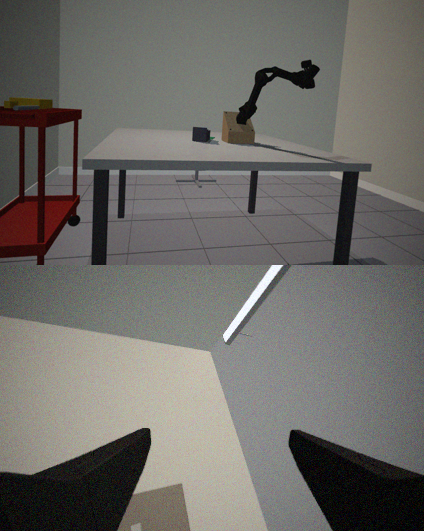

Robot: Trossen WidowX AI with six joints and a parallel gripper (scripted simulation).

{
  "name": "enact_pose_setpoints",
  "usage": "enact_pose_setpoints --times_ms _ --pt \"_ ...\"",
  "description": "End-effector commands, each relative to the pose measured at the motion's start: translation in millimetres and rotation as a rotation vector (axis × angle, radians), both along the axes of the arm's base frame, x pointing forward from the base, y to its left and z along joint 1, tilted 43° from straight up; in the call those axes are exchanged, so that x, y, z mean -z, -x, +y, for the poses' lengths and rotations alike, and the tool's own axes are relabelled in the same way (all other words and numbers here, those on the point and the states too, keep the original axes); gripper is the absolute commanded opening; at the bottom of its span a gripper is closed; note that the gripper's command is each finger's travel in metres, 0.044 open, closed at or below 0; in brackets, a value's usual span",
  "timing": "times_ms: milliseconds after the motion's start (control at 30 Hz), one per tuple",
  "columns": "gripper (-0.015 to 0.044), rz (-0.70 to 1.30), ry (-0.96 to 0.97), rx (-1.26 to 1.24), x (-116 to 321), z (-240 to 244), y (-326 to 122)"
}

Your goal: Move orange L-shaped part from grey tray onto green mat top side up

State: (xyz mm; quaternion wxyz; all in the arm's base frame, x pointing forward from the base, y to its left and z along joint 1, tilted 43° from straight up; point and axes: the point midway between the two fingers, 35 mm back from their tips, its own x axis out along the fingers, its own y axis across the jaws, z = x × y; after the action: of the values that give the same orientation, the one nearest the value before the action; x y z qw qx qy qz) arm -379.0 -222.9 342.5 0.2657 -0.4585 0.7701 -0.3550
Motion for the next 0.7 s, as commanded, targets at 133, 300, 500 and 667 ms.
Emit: enact_pose_setpoints --times_ms 133,300,500,667 --pt "0.0269 -0.097 0.010 -0.056 10 -23 -17" --pt "0.0180 -0.360 0.010 -0.194 37 -86 -67" --pt "0.0180 -0.628 -0.047 -0.327 67 -145 -141" --pt "0.0180 -0.818 -0.143 -0.437 92 -180 -213"
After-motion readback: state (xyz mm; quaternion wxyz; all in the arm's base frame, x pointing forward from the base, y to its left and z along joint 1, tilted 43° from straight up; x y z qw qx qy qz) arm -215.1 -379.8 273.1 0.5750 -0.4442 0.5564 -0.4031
